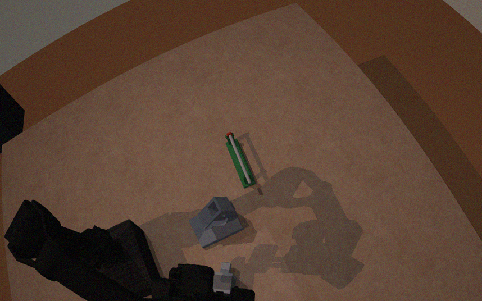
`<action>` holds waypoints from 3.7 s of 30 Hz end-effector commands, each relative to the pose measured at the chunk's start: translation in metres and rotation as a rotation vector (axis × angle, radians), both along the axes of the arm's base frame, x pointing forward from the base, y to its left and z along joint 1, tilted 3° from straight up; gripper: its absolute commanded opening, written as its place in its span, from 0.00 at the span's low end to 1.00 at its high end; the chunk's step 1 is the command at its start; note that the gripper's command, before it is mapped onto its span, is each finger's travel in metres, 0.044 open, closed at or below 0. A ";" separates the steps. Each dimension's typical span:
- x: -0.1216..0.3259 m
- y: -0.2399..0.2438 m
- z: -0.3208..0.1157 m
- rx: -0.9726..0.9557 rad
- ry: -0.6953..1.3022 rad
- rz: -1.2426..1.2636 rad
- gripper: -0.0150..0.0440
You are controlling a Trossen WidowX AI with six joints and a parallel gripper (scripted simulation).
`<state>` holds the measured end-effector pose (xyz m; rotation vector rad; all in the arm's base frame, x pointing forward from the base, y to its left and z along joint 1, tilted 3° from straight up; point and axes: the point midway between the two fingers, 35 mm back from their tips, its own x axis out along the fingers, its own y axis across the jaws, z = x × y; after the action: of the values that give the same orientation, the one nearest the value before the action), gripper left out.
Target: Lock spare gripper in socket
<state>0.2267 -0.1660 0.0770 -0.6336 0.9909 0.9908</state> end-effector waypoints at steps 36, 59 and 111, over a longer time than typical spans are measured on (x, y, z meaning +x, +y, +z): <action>-0.003 -0.003 -0.097 0.015 0.008 0.002 1.00; -0.004 -0.004 -0.113 0.015 0.008 0.002 0.60; 0.004 0.019 0.002 0.019 0.113 -0.055 0.25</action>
<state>0.2280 -0.1560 0.0765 -0.5735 1.0548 1.0004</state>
